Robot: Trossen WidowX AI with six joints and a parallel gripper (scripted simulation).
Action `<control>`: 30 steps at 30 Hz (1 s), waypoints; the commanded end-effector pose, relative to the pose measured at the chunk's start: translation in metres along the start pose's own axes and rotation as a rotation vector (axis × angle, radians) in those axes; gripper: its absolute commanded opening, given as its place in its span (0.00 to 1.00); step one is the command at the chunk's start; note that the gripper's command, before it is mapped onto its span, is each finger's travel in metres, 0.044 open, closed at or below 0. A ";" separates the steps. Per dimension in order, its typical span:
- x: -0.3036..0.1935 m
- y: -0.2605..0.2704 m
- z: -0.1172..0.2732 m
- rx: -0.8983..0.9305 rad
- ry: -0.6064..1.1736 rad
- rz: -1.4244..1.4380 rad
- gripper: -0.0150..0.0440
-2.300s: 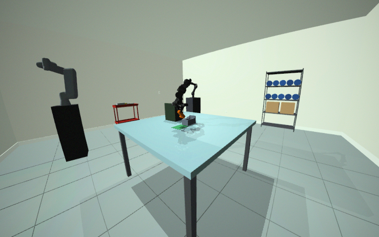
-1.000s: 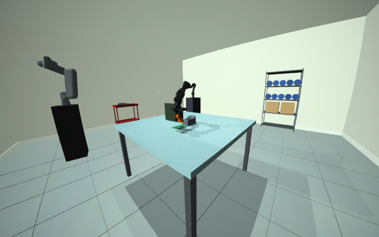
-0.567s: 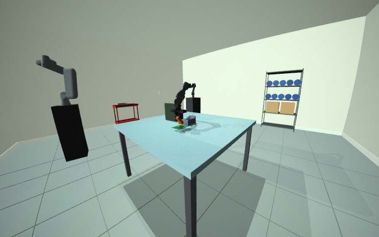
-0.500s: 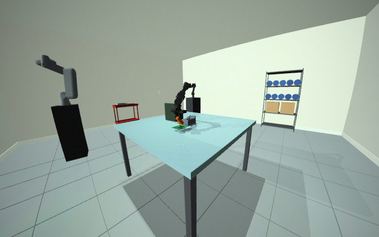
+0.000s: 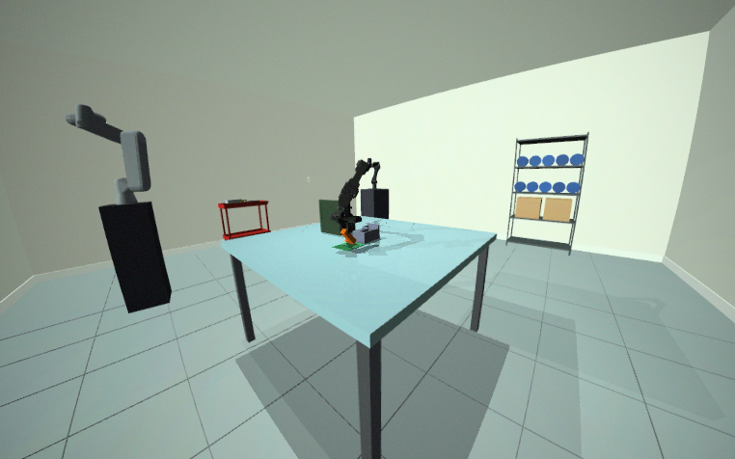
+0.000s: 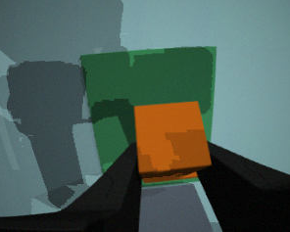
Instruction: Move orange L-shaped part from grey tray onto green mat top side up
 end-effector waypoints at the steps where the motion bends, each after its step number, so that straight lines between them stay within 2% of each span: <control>1: 0.000 -0.001 -0.001 0.001 0.004 -0.005 0.25; 11: 0.000 0.000 -0.001 -0.001 0.001 -0.001 0.25; 21: 0.000 0.000 0.003 -0.001 0.001 -0.001 0.70; 24: 0.002 0.002 0.032 0.000 -0.001 -0.003 0.83; 26: 0.002 0.001 0.069 0.000 -0.001 -0.005 0.92; 30: 0.001 -0.001 0.087 0.000 0.000 -0.006 0.93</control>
Point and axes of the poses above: the point midway between the two fingers, 35 mm back from their tips, its own z axis back along the fingers, its own y axis across the jaws, x = y × z, the point moved 10 cm from there along z, back along the fingers, and after that the axes turned 3 degrees about -z, right-handed, at the moved point
